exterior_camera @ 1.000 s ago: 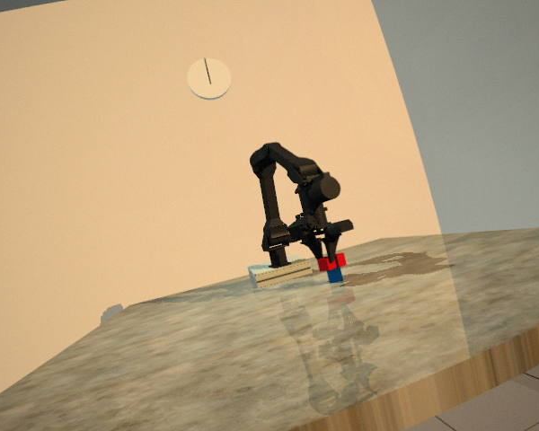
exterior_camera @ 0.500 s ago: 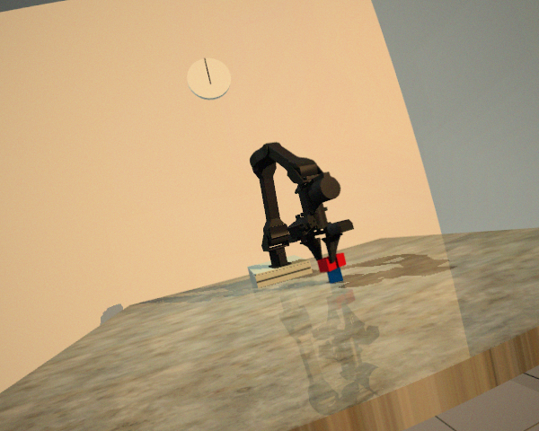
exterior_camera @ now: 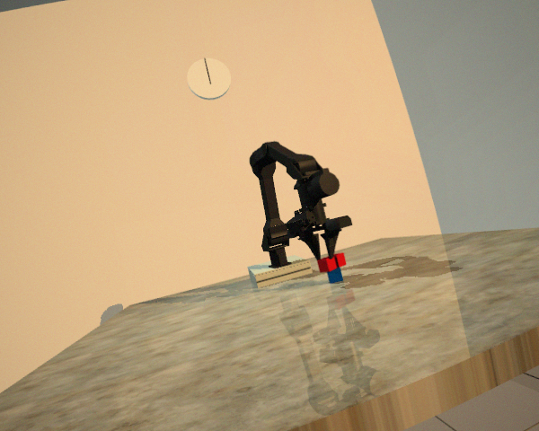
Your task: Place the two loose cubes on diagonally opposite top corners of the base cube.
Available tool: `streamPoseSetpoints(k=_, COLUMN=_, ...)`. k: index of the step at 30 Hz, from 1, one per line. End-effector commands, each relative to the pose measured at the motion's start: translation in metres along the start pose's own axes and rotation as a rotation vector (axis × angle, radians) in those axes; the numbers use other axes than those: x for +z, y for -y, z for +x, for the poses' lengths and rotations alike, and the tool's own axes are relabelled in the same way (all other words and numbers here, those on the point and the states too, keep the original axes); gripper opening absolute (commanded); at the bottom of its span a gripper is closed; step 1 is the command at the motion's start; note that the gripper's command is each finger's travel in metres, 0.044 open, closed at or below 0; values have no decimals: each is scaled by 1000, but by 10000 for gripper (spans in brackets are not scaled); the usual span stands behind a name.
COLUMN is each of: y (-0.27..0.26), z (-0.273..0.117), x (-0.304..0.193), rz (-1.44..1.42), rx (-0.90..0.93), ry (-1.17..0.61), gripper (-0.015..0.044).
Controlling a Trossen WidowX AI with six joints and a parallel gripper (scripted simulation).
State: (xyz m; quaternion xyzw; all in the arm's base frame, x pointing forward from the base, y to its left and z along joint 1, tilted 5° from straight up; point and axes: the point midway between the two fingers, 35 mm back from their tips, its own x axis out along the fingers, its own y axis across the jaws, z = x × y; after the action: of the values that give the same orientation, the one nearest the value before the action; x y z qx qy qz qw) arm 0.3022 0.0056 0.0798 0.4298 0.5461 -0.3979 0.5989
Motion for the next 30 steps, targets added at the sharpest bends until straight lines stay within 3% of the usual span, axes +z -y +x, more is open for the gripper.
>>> streamPoseSetpoints(k=1, y=-2, z=-8, x=1, rz=0, rx=15, ry=4, gripper=205)
streamPoseSetpoints(k=30, y=-2, z=-41, x=1, rz=0, rx=15, ry=4, gripper=205)
